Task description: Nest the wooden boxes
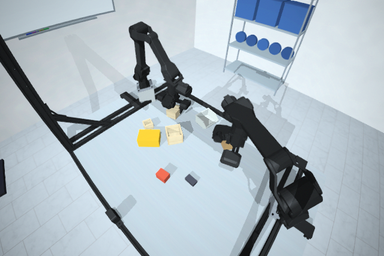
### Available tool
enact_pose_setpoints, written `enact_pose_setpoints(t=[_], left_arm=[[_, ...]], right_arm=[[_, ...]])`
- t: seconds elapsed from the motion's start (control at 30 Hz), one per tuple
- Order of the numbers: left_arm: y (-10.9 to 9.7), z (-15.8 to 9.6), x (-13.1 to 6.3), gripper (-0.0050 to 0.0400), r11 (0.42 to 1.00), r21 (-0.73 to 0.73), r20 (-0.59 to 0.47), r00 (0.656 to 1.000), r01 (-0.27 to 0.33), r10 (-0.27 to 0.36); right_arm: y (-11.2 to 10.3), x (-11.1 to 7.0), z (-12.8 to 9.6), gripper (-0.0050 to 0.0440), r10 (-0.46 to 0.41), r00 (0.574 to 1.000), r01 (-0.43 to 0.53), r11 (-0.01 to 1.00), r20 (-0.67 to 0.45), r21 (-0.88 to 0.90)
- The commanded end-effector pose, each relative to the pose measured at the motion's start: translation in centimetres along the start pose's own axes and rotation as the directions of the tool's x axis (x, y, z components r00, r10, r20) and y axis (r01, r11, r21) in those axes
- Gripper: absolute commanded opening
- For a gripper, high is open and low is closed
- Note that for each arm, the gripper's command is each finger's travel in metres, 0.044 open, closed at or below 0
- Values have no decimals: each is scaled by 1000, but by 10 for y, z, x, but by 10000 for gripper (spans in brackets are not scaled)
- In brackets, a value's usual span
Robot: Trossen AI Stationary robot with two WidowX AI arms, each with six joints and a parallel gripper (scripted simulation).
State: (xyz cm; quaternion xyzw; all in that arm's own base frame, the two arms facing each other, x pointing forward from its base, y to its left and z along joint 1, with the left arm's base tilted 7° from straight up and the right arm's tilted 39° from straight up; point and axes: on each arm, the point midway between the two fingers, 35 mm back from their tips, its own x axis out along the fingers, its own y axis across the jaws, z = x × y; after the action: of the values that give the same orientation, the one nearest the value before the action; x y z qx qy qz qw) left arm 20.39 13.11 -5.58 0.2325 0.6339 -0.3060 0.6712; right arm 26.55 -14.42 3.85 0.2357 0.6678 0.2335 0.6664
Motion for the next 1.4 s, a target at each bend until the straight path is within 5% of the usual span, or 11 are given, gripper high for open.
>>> enact_pose_setpoints(t=[0.0, 0.5, 1.37], left_arm=[[-4, 0, 8, 400, 1000, -5, 3, 1000, 14, -14], [-5, 0, 27, 400, 1000, -8, 3, 1000, 16, -16], [-5, 0, 27, 232, 1000, -8, 3, 1000, 16, -16]], right_arm=[[0, 0, 0, 400, 1, 1000, -1, 1000, 1, -4], [0, 0, 0, 400, 1, 1000, -1, 1000, 1, -4], [0, 0, 0, 400, 1, 1000, -1, 1000, 1, -4]])
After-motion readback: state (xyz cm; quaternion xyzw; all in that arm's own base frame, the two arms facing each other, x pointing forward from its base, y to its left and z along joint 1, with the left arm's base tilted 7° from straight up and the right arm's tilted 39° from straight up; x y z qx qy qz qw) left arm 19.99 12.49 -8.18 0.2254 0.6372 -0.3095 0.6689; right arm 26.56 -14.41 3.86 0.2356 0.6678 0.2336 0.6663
